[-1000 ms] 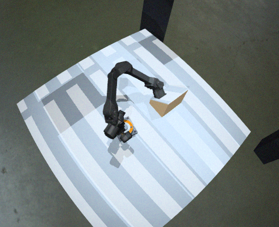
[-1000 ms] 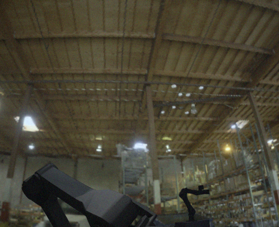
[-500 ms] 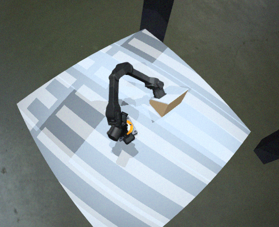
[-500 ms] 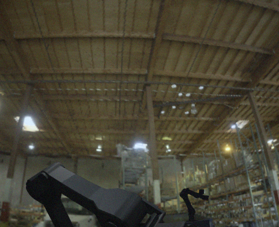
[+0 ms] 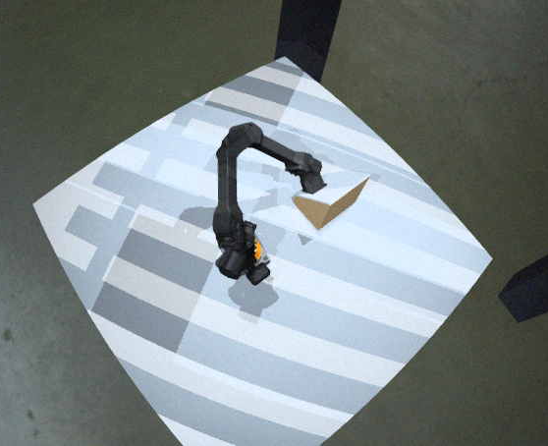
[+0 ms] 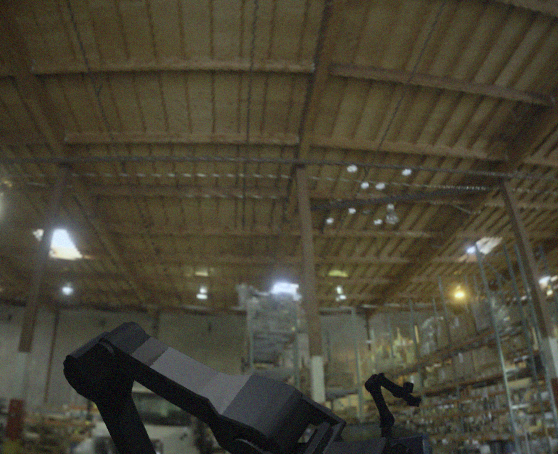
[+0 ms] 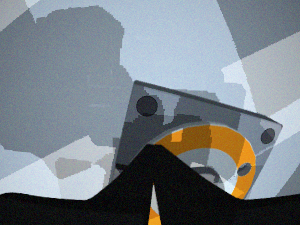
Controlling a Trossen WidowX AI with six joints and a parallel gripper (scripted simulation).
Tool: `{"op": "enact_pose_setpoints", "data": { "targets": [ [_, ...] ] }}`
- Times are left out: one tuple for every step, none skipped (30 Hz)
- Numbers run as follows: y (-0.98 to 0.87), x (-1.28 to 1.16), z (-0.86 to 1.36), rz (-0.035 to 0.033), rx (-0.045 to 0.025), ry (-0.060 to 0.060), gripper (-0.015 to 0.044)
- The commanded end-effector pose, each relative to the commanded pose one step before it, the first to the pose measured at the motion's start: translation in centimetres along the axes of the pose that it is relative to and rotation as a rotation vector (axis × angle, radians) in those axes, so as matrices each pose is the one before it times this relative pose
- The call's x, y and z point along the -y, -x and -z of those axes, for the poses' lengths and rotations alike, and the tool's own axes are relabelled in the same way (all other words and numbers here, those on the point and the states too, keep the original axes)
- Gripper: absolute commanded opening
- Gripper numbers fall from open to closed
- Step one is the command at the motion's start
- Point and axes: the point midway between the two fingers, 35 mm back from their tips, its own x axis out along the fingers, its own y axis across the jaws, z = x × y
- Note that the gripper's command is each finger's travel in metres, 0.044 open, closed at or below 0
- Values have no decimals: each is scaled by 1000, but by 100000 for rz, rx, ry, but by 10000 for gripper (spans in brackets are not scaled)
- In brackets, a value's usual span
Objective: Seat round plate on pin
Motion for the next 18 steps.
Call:
{"op": "enact_pose_setpoints", "data": {
  "targets": [
    [-250, -396, 706, -174, -1371, 493, 0],
    [15, -44, 54, -3, -2, 2, 0],
    [13, -47, 52, -4, -2, 2, 0],
    [12, -46, 50, -3, -2, 2, 0],
    [17, -65, 71, -5, -2, 2, 0],
    [-12, -32, 46, -1, -2, 1, 0],
    [10, -16, 40, -2, -2, 2, 0],
    [-2, -21, 44, -1, -2, 2, 0],
    [-10, -30, 53, -2, -2, 2, 0],
    [1, -28, 54, -2, -2, 2, 0],
    [4, -26, 42, -2, -2, 1, 0],
    [5, -31, 42, -2, -1, 1, 0],
    [4, -26, 33, -2, -1, 1, 0],
    [6, -25, 37, -2, -1, 1, 0],
    [6, -14, 35, -1, -1, 1, 0],
    [-6, -15, 32, -1, -1, 1, 0],
    [-3, -24, 43, -2, -2, 2, 0],
    [2, -31, 43, -2, -1, 1, 0]
  ]
}}
